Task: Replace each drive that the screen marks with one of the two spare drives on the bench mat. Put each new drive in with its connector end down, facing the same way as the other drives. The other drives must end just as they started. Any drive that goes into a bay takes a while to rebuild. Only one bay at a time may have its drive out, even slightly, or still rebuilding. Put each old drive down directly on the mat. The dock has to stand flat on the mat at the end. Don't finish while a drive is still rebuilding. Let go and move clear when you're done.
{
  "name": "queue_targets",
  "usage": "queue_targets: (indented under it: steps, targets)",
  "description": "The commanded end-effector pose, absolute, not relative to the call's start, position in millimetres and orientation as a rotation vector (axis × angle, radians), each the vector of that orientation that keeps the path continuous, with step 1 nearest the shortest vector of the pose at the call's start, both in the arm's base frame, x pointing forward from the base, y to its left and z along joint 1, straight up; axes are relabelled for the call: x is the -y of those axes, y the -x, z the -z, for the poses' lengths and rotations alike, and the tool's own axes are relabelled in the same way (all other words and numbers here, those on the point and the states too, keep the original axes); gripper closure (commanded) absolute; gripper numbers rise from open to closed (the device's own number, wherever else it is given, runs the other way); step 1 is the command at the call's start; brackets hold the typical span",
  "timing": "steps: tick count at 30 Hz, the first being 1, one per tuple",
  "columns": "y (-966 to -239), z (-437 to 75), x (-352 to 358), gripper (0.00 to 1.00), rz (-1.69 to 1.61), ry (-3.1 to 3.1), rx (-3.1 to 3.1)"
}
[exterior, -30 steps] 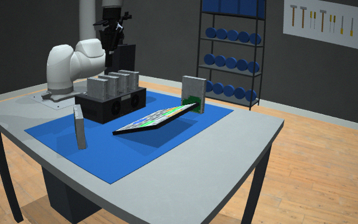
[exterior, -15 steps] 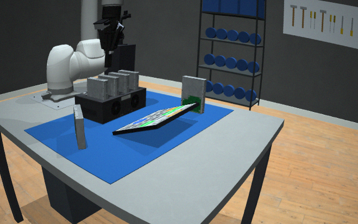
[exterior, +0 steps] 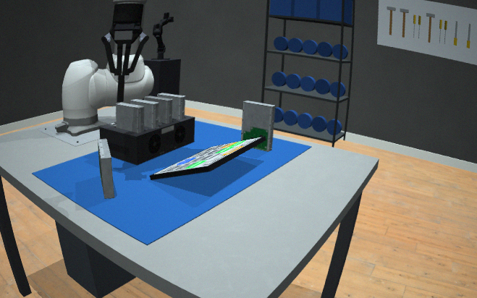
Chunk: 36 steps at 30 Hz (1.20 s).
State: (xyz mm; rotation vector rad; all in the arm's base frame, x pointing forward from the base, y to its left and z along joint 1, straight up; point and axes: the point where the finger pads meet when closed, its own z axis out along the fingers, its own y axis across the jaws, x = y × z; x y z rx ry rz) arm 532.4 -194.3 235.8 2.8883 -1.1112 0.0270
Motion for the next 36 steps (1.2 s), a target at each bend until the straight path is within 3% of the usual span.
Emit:
queue_targets:
  steps: [1,2,3,36]
  targets:
    - [-561,-231,258,0.90,0.000,-3.018,0.873]
    - [-566,-230,271,0.90,0.000,-3.018,0.872]
    - [-569,-230,277,0.60,0.000,-3.018,0.872]
    - [-569,-230,277,0.60,0.000,-3.018,0.872]
